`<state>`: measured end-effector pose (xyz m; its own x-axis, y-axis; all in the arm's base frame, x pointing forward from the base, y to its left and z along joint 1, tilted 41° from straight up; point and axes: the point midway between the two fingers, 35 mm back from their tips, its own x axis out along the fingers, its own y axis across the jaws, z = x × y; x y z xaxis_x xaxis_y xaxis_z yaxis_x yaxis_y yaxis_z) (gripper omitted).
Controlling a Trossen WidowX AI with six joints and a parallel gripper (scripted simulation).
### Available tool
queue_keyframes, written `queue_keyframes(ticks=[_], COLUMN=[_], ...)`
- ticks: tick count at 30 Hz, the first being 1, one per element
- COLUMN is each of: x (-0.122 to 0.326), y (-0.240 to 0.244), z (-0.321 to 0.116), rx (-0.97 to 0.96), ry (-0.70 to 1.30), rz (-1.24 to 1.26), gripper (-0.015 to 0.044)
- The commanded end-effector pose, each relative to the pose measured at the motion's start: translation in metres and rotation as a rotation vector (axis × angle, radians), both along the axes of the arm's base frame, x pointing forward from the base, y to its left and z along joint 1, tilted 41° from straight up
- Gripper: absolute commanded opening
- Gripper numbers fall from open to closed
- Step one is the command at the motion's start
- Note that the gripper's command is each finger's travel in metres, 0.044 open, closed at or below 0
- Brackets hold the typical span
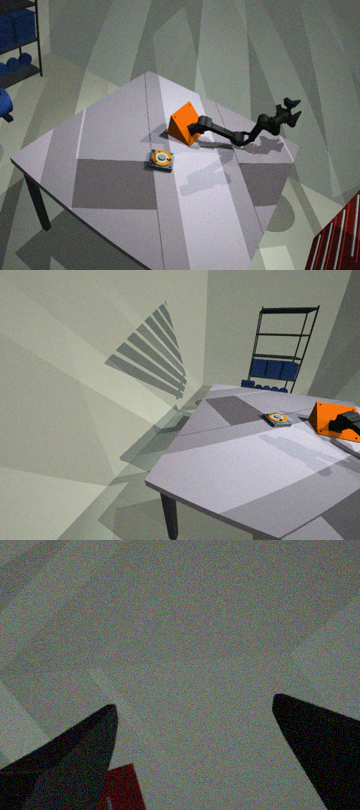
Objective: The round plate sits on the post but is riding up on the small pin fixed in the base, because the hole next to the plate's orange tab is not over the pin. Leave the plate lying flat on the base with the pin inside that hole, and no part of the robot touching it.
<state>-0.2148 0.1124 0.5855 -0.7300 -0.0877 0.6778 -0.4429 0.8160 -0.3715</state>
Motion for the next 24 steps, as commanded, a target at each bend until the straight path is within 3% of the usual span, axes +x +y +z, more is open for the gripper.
queue_keyframes(ticks=[1,4,9,15,24], x=[0.004,0.050,0.090,0.171,0.285], y=[-0.004,-0.055,-0.092,-0.157,-0.227], z=[0.004,0.039,0.057,0.070,0.053], rx=[0.017,0.202,0.316,0.485,0.575], ry=[0.017,0.231,0.395,0.708,1.112], rz=[-0.005,-0.066,-0.110,-0.192,-0.223], gripper=[0.0374,0.0295,0.0164,0.0006,0.0000])
